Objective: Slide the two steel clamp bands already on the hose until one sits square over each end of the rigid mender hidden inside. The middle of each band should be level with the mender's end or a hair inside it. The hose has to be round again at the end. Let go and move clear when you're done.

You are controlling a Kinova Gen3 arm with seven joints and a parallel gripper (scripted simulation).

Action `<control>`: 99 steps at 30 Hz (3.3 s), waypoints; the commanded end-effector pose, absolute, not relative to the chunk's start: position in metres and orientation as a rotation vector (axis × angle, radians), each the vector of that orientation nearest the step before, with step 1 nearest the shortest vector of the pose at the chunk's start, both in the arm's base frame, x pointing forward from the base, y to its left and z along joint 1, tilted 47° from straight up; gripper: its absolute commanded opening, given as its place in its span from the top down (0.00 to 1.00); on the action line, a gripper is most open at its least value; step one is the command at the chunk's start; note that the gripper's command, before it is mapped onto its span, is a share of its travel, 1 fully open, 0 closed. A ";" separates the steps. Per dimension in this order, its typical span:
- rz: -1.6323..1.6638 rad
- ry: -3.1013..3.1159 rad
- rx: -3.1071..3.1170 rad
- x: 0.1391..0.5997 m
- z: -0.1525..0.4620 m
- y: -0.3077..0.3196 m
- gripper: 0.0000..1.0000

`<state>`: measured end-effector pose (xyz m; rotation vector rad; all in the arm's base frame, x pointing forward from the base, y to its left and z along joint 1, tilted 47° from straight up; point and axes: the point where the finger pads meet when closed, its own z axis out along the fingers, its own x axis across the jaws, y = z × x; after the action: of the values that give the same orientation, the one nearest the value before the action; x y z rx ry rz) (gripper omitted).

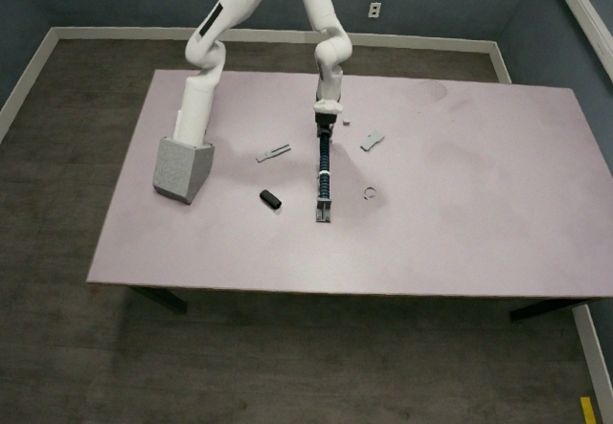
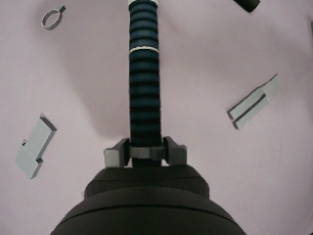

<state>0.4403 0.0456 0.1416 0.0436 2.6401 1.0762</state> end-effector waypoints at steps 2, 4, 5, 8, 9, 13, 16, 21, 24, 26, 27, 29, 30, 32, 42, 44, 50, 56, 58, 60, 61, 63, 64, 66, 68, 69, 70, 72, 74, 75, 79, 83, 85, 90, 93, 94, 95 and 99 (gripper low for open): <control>1.057 2.641 0.061 0.445 0.126 0.027 0.25; 1.065 2.643 0.055 0.443 0.124 0.025 0.25; 1.064 2.643 0.054 0.443 0.122 0.023 0.25; 1.066 2.643 0.053 0.443 0.117 0.018 0.25; 1.066 2.643 0.052 0.443 0.115 0.017 0.25; 1.067 2.643 0.053 0.444 0.112 0.013 0.25; 1.059 2.643 0.055 0.445 0.106 0.007 0.25; 1.065 2.644 0.053 0.445 0.099 0.000 0.25; 1.065 2.644 0.053 0.445 0.095 -0.004 0.25; 1.065 2.644 0.053 0.445 0.093 -0.007 0.25; 1.065 2.644 0.053 0.445 0.093 -0.007 0.25; 1.064 2.643 0.055 0.446 0.091 -0.008 0.25; 1.063 2.644 0.052 0.446 0.090 -0.010 0.25; 1.059 2.644 0.054 0.447 0.087 -0.013 0.25; 1.061 2.644 0.055 0.447 0.080 -0.020 0.25; 1.062 2.644 0.055 0.447 0.080 -0.021 0.25; 1.058 2.645 0.057 0.448 0.077 -0.023 0.25; 1.053 2.646 0.058 0.448 0.076 -0.025 0.25; 1.053 2.646 0.059 0.448 0.076 -0.025 0.25; 1.053 2.646 0.059 0.448 0.076 -0.025 0.25; 1.053 2.646 0.059 0.448 0.076 -0.025 0.25; 1.053 2.646 0.059 0.448 0.076 -0.025 0.25; 1.053 2.646 0.059 0.448 0.076 -0.025 0.25; 1.053 2.646 0.059 0.448 0.076 -0.025 0.25; 1.052 2.645 0.058 0.448 0.075 -0.026 0.25; 1.054 2.644 0.057 0.448 0.075 -0.027 0.25; 1.056 2.644 0.057 0.448 0.075 -0.028 0.25; 1.059 2.645 0.059 0.447 0.074 -0.029 0.25; 1.062 2.645 0.060 0.447 0.074 -0.028 0.25; 1.063 2.644 0.057 0.447 0.075 -0.027 0.25; 1.064 2.644 0.056 0.447 0.075 -0.027 0.25; 1.064 2.644 0.056 0.447 0.075 -0.027 0.25; 1.065 2.645 0.058 0.447 0.076 -0.026 0.25; 1.074 2.645 0.068 0.445 0.081 -0.021 0.25; 1.075 2.645 0.068 0.445 0.080 -0.021 0.25; 1.075 2.645 0.068 0.445 0.080 -0.021 0.25; 1.075 2.645 0.068 0.445 0.080 -0.021 0.25; 1.075 2.645 0.068 0.445 0.080 -0.021 0.25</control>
<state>0.4469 -0.0235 0.0782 0.0632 2.6439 1.0677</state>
